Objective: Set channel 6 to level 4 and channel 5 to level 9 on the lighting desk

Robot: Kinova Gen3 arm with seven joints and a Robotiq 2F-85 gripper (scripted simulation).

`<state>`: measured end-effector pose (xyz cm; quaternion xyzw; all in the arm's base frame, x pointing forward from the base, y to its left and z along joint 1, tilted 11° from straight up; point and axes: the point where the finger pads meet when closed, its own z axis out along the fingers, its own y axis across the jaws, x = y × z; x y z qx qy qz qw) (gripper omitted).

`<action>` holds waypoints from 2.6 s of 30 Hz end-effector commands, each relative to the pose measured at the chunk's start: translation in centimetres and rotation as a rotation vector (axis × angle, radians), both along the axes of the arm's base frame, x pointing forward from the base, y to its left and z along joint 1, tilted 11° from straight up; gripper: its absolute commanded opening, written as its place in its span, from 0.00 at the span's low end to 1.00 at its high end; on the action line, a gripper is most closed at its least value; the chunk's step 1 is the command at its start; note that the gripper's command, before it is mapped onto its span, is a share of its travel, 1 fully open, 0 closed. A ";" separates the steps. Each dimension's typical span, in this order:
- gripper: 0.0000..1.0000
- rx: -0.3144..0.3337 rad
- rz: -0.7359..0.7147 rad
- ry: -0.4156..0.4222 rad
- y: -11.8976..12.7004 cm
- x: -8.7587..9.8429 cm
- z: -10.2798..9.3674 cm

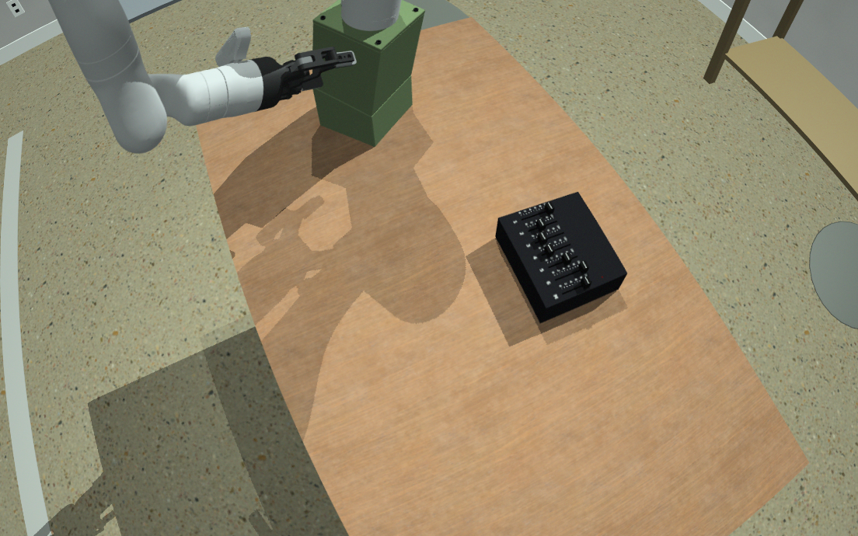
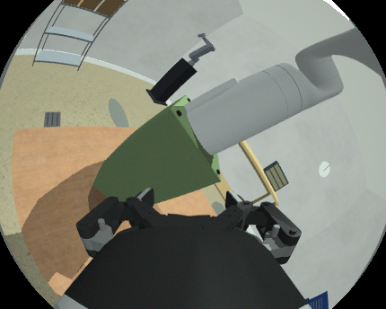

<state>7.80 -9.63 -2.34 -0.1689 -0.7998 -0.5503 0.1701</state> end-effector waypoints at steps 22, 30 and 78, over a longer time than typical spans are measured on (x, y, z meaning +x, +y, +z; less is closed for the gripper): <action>1.00 -0.007 0.008 -0.001 -0.1 0.0 0.0; 1.00 -0.084 0.113 -0.019 -0.7 0.5 -0.9; 1.00 -0.612 0.886 -0.420 -3.9 13.7 -4.0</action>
